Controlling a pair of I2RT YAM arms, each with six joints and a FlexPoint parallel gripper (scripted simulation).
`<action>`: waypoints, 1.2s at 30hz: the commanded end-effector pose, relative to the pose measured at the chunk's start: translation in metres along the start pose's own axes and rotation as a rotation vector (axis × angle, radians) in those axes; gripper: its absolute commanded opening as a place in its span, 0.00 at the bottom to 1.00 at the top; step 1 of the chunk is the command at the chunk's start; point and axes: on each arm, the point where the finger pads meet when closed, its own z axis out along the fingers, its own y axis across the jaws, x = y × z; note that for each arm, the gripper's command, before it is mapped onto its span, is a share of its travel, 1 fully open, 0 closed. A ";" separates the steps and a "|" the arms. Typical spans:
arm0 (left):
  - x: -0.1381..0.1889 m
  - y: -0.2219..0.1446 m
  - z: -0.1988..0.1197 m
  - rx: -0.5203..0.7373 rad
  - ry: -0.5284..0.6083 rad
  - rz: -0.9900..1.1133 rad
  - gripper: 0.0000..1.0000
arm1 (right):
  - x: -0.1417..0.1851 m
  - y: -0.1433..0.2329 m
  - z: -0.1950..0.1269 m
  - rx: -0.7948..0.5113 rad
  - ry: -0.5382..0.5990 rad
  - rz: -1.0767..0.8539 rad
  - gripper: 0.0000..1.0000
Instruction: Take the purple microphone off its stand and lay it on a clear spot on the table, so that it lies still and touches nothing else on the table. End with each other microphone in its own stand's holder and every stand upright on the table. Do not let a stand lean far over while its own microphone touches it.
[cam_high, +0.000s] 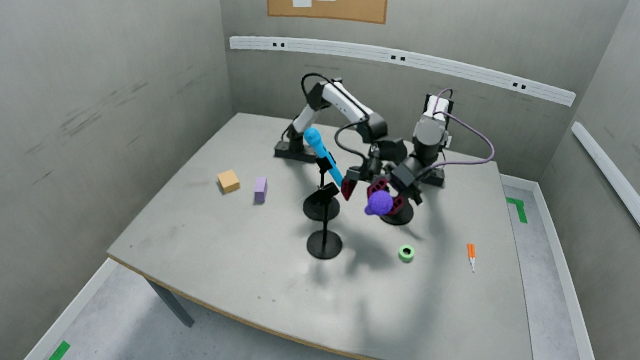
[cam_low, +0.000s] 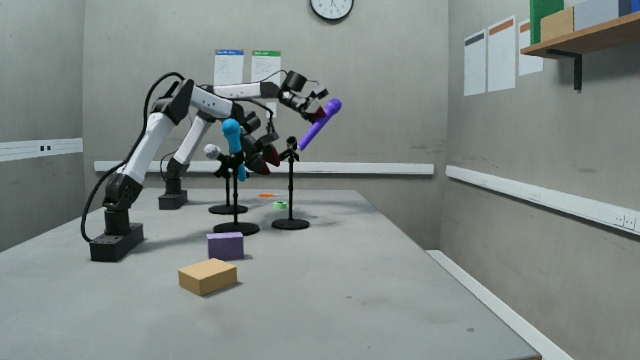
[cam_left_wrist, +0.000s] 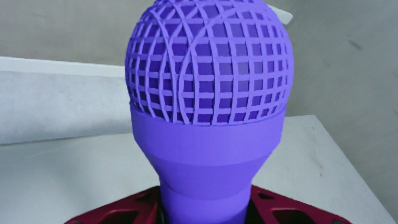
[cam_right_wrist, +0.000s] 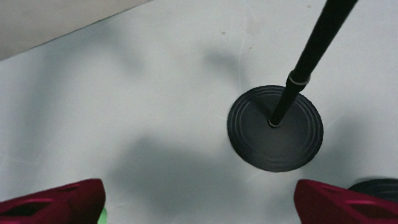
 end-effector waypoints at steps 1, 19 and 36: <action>-0.025 -0.015 -0.014 0.017 -0.044 0.020 0.00 | -0.034 0.021 -0.042 -0.167 -0.013 0.022 0.98; -0.032 -0.032 -0.032 0.045 -0.065 0.021 0.00 | -0.085 0.009 -0.087 -0.401 -0.041 -0.093 0.98; -0.014 -0.018 -0.022 0.026 -0.018 -0.013 0.00 | -0.123 -0.009 -0.138 -0.609 -0.155 -0.217 0.98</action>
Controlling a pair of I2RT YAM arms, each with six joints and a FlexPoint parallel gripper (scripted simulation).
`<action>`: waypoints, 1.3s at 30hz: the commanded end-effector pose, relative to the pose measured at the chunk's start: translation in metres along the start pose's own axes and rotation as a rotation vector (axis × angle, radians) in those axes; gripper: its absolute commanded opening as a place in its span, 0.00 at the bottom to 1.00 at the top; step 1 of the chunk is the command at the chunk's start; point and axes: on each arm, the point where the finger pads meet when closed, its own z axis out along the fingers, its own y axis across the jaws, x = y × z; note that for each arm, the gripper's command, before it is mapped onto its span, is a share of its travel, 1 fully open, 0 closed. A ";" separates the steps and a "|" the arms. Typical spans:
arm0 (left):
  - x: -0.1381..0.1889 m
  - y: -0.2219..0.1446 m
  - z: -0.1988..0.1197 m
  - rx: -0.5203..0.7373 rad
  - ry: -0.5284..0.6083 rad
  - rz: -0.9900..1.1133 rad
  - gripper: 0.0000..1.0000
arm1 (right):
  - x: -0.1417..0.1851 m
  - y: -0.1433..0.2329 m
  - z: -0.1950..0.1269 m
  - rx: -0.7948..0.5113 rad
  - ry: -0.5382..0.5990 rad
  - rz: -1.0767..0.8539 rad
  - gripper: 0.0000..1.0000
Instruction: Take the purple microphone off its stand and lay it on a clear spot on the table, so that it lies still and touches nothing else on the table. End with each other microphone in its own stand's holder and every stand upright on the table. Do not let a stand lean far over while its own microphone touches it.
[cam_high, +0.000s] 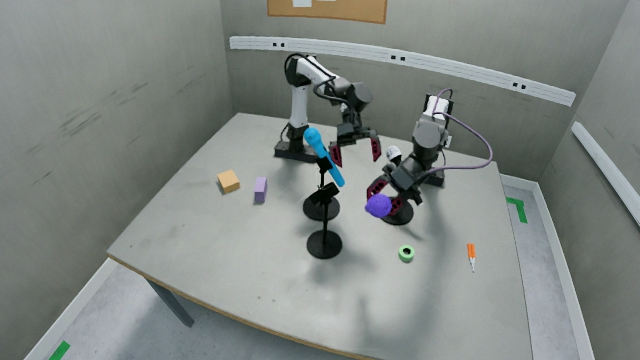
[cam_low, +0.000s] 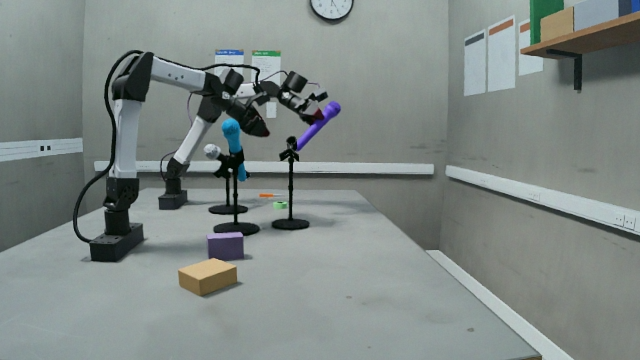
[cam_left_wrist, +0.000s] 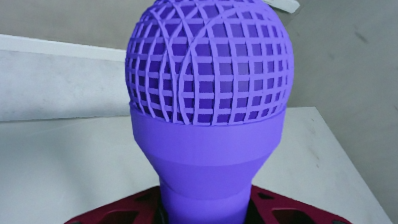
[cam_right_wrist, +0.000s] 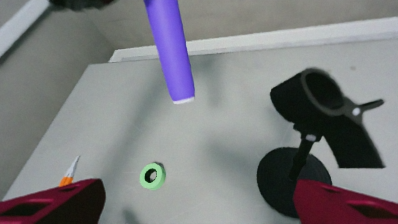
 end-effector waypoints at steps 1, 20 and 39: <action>-0.016 -0.014 -0.017 0.032 -0.050 0.014 0.00 | -0.042 0.011 -0.031 -0.132 -0.120 -0.024 0.98; -0.003 -0.016 -0.012 0.035 -0.018 -0.002 0.00 | -0.070 0.005 -0.099 -0.311 -0.311 -0.230 0.98; -0.001 -0.014 -0.014 0.031 -0.012 -0.015 0.00 | -0.082 -0.004 -0.165 -0.422 -0.544 -0.455 0.98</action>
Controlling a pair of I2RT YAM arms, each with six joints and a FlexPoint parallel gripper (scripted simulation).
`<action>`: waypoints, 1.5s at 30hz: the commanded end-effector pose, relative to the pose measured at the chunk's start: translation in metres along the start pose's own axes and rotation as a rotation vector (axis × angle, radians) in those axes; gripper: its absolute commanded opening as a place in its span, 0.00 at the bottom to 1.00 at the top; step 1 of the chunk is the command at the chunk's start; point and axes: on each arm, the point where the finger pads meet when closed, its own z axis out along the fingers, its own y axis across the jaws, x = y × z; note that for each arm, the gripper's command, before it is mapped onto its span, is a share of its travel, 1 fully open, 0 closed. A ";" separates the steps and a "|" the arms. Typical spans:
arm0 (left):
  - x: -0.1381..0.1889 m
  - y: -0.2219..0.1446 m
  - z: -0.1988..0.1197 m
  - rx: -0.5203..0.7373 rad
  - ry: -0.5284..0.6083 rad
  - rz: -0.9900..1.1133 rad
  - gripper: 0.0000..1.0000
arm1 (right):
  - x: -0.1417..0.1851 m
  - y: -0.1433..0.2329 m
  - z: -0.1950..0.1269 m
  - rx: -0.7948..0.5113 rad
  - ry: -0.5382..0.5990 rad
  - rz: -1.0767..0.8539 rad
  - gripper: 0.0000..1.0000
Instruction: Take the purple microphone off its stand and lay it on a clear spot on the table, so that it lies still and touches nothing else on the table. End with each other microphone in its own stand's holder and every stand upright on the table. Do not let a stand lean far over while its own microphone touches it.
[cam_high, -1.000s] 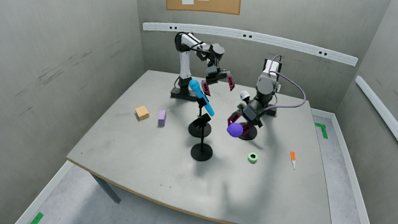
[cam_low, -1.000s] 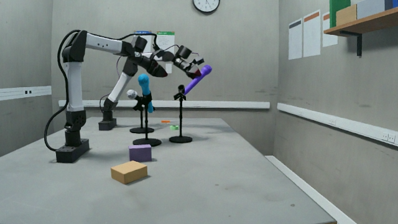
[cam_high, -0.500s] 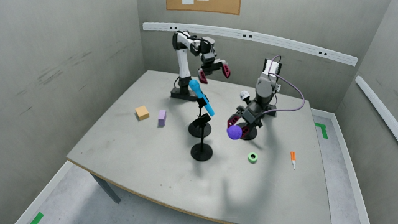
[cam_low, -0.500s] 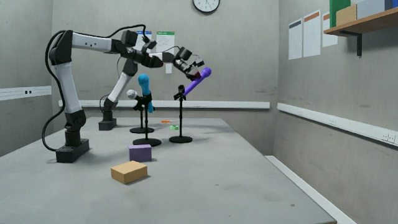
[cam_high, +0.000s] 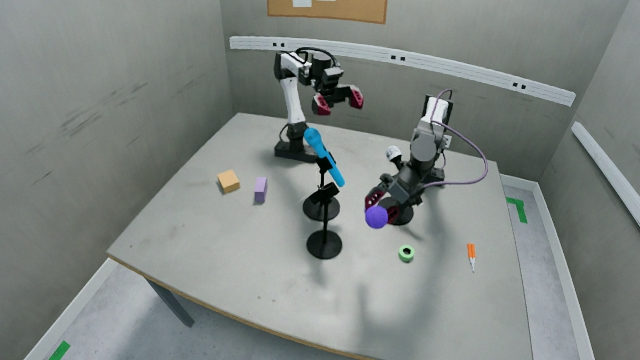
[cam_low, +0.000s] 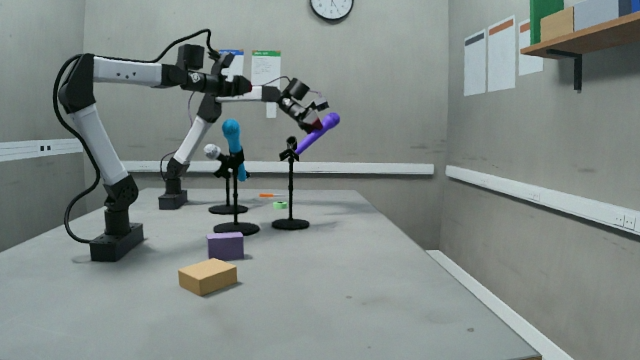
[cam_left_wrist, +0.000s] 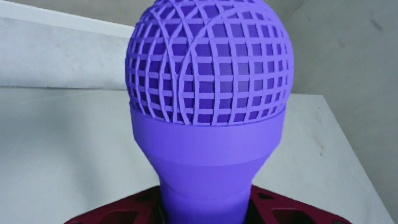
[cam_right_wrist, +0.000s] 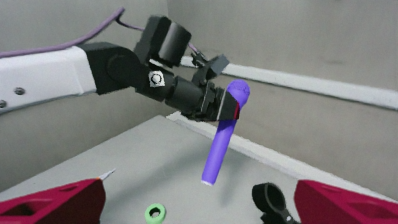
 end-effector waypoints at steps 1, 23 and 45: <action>-0.027 -0.029 -0.029 0.053 -0.086 0.038 0.00 | -0.028 0.001 -0.011 -0.037 -0.117 -0.060 0.98; 0.035 -0.008 -0.002 0.022 0.075 -0.061 0.00 | -0.037 -0.079 -0.019 0.191 -0.113 -0.050 0.98; 0.097 0.010 0.014 -0.014 0.222 -0.158 0.00 | -0.023 -0.163 -0.042 0.424 -0.084 -0.049 0.98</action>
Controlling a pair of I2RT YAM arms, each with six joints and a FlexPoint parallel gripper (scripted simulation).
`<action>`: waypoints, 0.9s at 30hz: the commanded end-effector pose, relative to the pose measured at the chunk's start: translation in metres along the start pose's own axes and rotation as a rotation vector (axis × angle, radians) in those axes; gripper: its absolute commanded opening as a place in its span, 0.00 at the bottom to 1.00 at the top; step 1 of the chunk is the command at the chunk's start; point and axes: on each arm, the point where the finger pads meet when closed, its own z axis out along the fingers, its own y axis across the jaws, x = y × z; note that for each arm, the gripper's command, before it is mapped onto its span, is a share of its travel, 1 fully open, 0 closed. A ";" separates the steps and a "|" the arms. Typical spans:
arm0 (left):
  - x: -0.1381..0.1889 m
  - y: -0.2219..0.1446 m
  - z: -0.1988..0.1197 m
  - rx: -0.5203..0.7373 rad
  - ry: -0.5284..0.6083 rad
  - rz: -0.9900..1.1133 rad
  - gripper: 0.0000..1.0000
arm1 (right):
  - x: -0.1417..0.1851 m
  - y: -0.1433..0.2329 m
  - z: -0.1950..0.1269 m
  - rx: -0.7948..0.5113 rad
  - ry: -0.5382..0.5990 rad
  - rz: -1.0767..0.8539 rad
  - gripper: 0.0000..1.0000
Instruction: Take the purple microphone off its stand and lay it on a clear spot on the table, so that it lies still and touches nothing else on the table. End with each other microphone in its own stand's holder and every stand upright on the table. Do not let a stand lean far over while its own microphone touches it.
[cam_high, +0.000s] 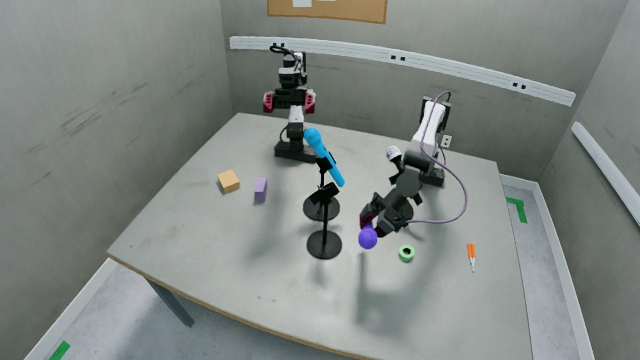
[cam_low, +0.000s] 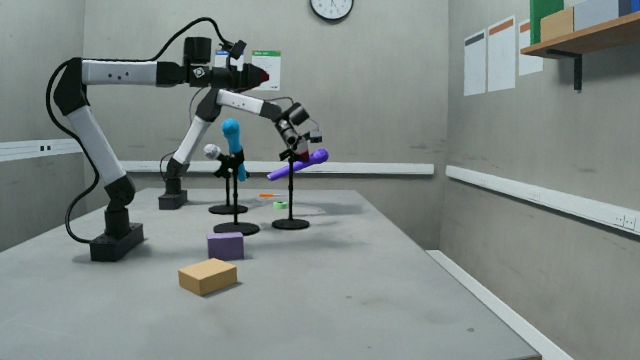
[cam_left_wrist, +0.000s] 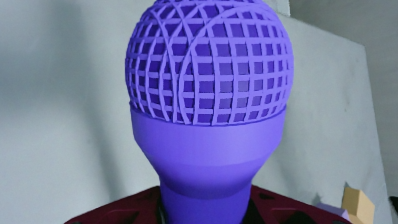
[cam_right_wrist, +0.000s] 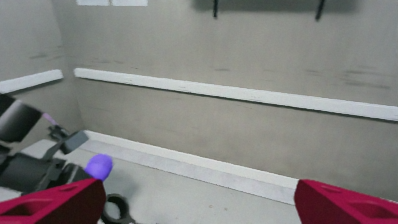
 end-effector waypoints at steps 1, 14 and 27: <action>-0.005 -0.025 -0.021 0.055 -0.042 0.021 0.00 | -0.014 -0.014 -0.003 0.034 -0.045 -0.006 0.98; 0.035 -0.005 -0.003 0.015 0.074 -0.051 0.00 | -0.024 -0.064 -0.012 0.177 -0.068 -0.006 0.98; 0.078 0.039 0.041 -0.041 0.196 -0.140 0.00 | -0.022 -0.097 -0.015 0.247 -0.059 -0.014 0.98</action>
